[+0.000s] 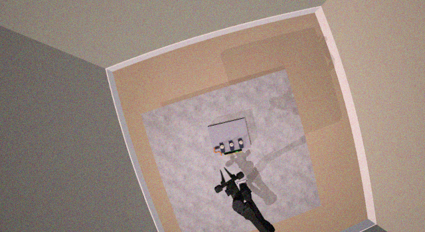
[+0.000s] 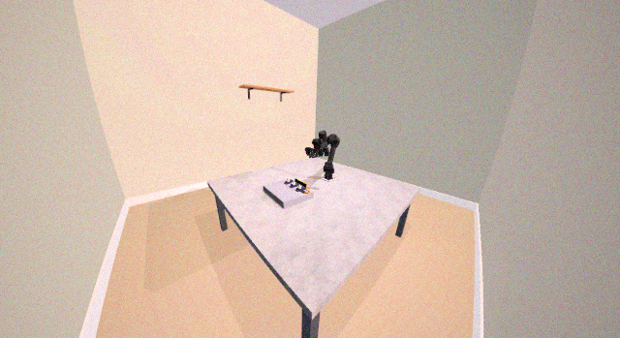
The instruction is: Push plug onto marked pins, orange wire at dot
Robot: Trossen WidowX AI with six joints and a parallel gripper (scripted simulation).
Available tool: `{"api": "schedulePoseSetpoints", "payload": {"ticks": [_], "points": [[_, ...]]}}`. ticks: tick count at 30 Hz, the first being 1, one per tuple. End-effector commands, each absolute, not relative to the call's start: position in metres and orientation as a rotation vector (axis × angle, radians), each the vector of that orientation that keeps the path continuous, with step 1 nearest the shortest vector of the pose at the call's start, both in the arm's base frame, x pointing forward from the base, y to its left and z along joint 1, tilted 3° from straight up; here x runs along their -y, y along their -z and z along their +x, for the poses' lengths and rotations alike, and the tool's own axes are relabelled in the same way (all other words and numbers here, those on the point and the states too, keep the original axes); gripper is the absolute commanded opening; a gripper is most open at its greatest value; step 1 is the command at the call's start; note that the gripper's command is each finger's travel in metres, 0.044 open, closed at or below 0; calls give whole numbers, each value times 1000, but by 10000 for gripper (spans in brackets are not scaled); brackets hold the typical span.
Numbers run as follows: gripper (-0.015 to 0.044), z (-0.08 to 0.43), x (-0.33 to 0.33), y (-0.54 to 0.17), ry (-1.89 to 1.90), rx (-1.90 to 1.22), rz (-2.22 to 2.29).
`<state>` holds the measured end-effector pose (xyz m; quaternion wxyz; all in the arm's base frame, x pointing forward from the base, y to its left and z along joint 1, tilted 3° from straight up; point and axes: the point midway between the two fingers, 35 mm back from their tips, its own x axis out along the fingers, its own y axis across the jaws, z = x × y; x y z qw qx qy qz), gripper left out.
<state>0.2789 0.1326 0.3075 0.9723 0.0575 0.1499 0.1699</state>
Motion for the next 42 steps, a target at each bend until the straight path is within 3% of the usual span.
{"api": "schedulePoseSetpoints", "payload": {"ticks": [1,28,42], "points": [[115,286,-119,-310,-312,-257,112],[115,315,-2,-331,-6,62,7],[115,352,-25,-310,-41,-196,303]]}}
